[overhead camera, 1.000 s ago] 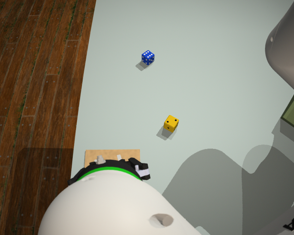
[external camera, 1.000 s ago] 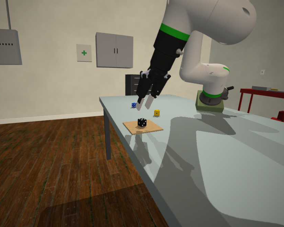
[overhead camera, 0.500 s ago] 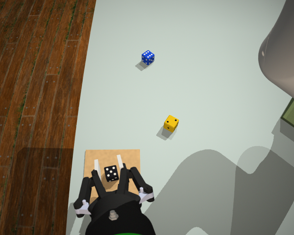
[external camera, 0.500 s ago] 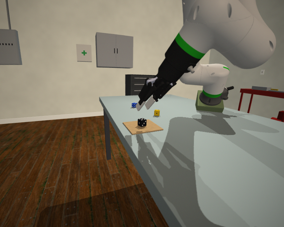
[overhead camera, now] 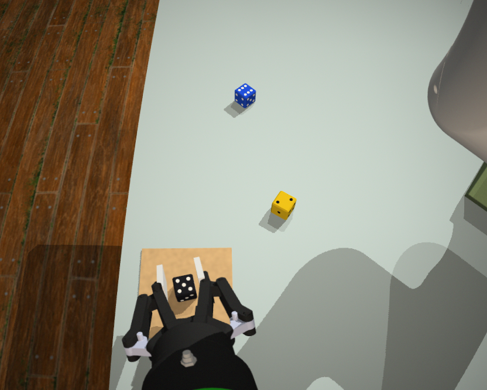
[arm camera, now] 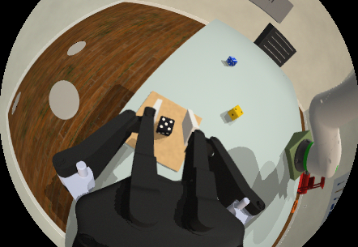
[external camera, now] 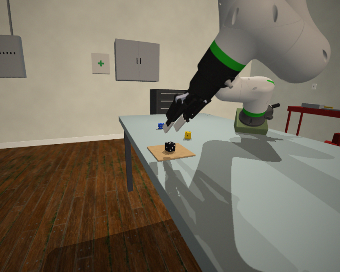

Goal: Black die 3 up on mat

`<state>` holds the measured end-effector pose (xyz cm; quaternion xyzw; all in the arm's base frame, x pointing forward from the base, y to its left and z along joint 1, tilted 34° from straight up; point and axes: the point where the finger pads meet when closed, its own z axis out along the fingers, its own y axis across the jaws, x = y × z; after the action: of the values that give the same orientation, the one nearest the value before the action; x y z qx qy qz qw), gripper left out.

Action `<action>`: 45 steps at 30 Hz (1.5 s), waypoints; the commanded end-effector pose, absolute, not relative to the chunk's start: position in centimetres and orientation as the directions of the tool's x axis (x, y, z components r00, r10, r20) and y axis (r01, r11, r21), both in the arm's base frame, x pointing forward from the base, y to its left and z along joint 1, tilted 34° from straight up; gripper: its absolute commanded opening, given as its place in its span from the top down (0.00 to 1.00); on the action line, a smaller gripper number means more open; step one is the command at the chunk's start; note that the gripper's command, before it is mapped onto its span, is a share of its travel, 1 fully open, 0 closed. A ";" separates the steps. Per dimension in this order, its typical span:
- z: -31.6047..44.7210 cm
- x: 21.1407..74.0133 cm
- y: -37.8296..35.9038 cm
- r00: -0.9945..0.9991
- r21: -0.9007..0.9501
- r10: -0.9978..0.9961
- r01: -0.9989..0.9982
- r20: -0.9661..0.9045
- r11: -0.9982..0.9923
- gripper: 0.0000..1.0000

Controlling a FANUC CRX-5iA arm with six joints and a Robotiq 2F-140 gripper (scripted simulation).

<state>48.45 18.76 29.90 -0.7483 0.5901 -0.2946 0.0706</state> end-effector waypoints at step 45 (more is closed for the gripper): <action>25.0 50.1 21.7 0.130 -0.454 -0.925 -0.842 0.357 -0.293 0.65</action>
<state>50.03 21.51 25.19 -0.7483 0.5901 -0.2946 0.0706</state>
